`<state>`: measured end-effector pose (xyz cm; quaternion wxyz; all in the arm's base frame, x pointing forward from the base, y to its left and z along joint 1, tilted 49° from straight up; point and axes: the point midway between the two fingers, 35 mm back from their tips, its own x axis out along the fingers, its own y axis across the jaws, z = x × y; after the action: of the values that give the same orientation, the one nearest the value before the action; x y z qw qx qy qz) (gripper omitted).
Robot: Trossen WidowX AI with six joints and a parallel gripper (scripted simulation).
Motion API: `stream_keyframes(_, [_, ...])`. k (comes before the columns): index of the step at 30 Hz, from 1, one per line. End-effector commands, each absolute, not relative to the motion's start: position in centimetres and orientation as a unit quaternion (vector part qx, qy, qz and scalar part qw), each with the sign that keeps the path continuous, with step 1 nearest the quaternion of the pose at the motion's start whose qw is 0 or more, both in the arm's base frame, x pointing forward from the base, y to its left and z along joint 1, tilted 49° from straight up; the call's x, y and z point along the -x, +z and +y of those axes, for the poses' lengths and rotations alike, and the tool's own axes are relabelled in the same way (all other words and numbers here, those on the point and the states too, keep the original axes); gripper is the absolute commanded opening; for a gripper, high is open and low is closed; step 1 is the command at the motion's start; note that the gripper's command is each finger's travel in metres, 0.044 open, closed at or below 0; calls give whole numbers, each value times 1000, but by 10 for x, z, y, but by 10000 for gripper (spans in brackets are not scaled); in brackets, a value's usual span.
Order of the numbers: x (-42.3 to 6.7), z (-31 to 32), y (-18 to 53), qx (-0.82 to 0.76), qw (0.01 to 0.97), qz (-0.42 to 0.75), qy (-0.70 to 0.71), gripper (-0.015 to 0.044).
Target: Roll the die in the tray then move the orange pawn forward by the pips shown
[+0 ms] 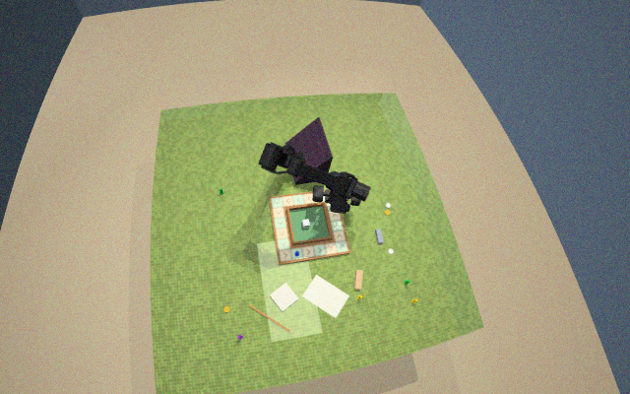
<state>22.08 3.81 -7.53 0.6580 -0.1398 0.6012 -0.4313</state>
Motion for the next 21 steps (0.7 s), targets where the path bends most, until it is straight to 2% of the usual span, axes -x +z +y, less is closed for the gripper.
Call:
stream_keyframes(1, [-221, 39, -75, 140, 658, 601, -431, 157])
stream_keyframes(12, [-226, 76, -42, 141, 656, 603, -432, 440])
stream_keyframes(15, [-223, 76, -31, 150, 653, 607, -427, 440])
stream_keyframes(21, [-191, 70, 61, 223, 623, 645, -383, 440])
